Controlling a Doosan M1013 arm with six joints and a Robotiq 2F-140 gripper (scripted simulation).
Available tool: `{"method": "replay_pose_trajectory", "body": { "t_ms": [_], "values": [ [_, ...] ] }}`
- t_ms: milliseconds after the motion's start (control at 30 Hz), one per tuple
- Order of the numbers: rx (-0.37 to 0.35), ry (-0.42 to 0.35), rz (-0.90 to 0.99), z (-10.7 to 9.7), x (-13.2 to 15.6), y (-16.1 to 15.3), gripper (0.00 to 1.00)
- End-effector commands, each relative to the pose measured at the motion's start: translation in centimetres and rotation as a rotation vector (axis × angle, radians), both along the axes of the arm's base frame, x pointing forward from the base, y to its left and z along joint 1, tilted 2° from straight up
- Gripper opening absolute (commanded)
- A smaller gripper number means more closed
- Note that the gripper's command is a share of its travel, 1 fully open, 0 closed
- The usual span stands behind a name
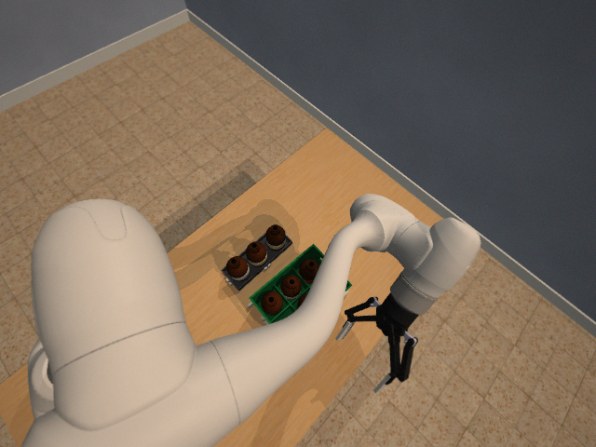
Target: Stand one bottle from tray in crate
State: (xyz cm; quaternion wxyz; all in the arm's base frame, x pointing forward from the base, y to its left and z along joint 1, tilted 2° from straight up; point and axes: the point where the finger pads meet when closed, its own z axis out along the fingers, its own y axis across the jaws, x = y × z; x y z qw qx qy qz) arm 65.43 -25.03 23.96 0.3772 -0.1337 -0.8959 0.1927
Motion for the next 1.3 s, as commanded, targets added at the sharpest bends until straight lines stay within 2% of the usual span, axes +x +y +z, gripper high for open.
{"method": "replay_pose_trajectory", "body": {
  "t_ms": [0, 533, 600, 700, 833, 900, 933, 1000, 1100, 1133, 1233, 1267],
  "values": [
    [0.0, 0.0, 0.0, 0.0, 0.0, 0.0, 1.0],
    [0.0, 0.0, 0.0, 0.0, 0.0, 0.0, 1.0],
    [0.001, -0.02, -0.009, 0.0, 0.0, 0.4, 1.0],
    [0.014, -0.182, -0.091, -0.5, 0.3, 4.1, 1.0],
    [0.023, -0.312, -0.152, -0.9, 0.5, 6.9, 1.0],
    [0.029, -0.403, -0.193, -1.2, 0.6, 8.9, 1.0],
    [0.03, -0.421, -0.203, -1.2, 0.6, 9.3, 1.0],
    [0.036, -0.512, -0.245, -1.5, 0.8, 11.3, 1.0],
    [0.037, -0.528, -0.253, -1.5, 0.8, 11.6, 1.0],
    [0.044, -0.625, -0.299, -1.8, 0.9, 13.7, 1.0],
    [0.05, -0.708, -0.337, -2.1, 1.0, 15.5, 1.0],
    [0.053, -0.758, -0.36, -2.2, 1.1, 16.6, 1.0]
  ]
}}
